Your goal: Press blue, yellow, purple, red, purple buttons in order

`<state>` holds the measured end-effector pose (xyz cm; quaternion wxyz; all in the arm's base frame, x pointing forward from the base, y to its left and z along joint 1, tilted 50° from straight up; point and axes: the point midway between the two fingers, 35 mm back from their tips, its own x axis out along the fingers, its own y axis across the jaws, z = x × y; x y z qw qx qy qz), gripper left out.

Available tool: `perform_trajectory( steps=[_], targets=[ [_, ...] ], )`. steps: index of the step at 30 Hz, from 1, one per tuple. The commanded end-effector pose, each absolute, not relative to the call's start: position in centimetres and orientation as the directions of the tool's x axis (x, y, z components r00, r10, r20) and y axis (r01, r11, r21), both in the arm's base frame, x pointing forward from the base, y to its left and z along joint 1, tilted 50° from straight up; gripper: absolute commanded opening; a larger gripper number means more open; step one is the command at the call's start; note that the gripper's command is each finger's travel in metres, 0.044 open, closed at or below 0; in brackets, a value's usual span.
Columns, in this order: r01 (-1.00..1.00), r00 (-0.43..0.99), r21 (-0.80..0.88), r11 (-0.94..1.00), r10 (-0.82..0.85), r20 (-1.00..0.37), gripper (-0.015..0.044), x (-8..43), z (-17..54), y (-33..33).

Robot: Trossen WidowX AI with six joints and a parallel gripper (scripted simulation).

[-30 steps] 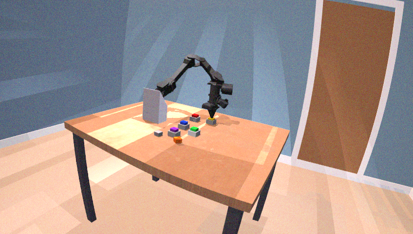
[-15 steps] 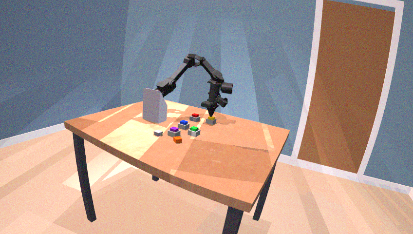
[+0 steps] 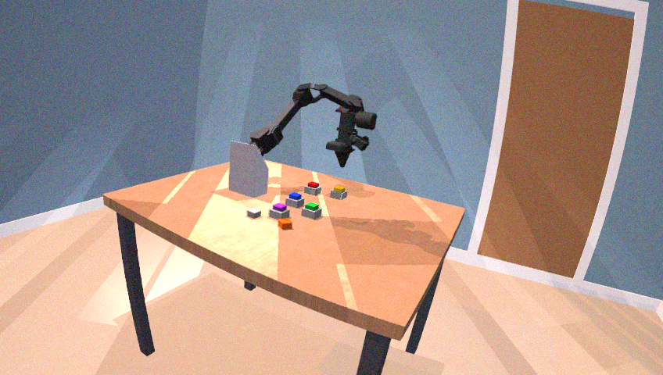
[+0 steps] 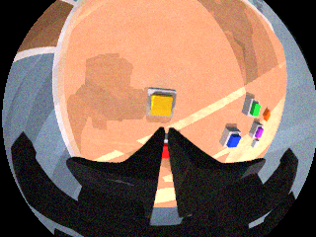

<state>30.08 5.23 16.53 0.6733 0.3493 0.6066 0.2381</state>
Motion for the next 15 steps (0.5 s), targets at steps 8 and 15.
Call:
perform_trajectory(
  steps=[8, 15],
  targets=[
    [0.117, 0.156, 0.725, 0.679, 0.708, -0.689, 0.0020, 31.1, 9.5, -3.2],
    [0.122, 0.145, 0.718, 0.685, 0.703, -0.696, 0.0020, 28.0, 0.4, -11.2]
  ],
)
